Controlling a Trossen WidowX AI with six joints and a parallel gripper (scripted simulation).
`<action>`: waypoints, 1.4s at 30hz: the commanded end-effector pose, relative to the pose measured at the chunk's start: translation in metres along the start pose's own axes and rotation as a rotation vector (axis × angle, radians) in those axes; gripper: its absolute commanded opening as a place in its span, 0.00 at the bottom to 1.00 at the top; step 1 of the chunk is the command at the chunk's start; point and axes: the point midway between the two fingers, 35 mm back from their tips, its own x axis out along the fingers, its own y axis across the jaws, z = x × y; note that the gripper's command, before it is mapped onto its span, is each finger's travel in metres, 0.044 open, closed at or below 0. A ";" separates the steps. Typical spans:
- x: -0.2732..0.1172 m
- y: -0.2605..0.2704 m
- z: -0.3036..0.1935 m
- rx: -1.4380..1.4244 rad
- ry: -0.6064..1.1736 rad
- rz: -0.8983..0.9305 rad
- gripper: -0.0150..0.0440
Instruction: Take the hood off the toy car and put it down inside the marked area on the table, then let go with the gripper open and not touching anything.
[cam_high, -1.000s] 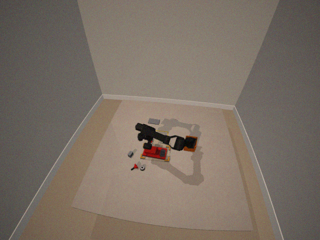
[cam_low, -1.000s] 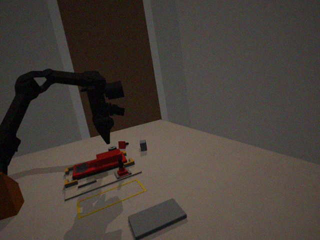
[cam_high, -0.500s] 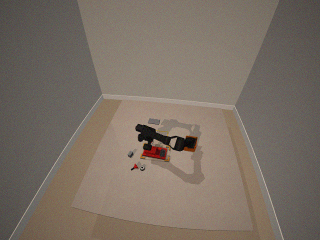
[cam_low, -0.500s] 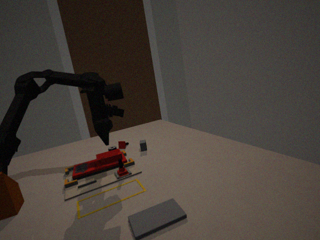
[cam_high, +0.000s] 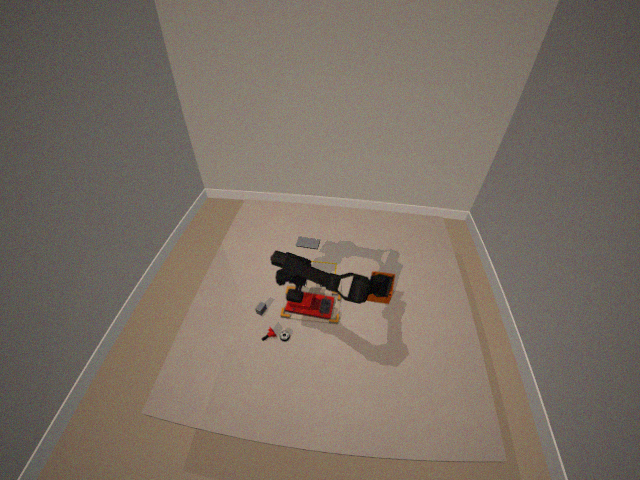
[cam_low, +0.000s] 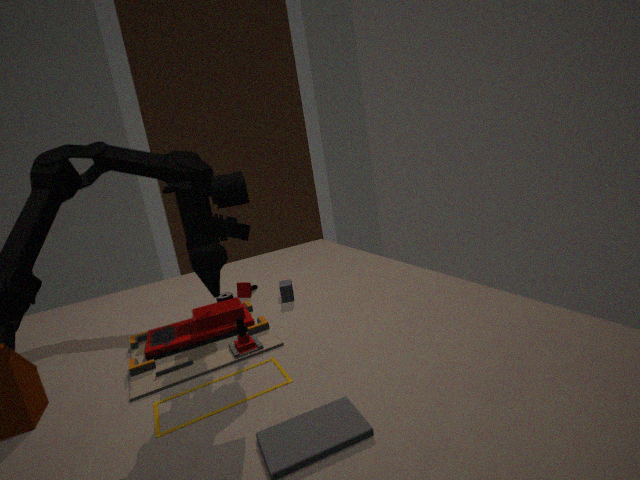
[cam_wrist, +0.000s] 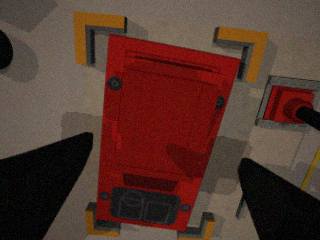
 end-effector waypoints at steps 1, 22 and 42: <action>0.006 0.001 -0.001 0.005 0.004 0.003 1.00; 0.024 0.002 -0.001 0.004 0.004 0.004 1.00; 0.038 0.002 -0.003 0.004 0.004 0.006 1.00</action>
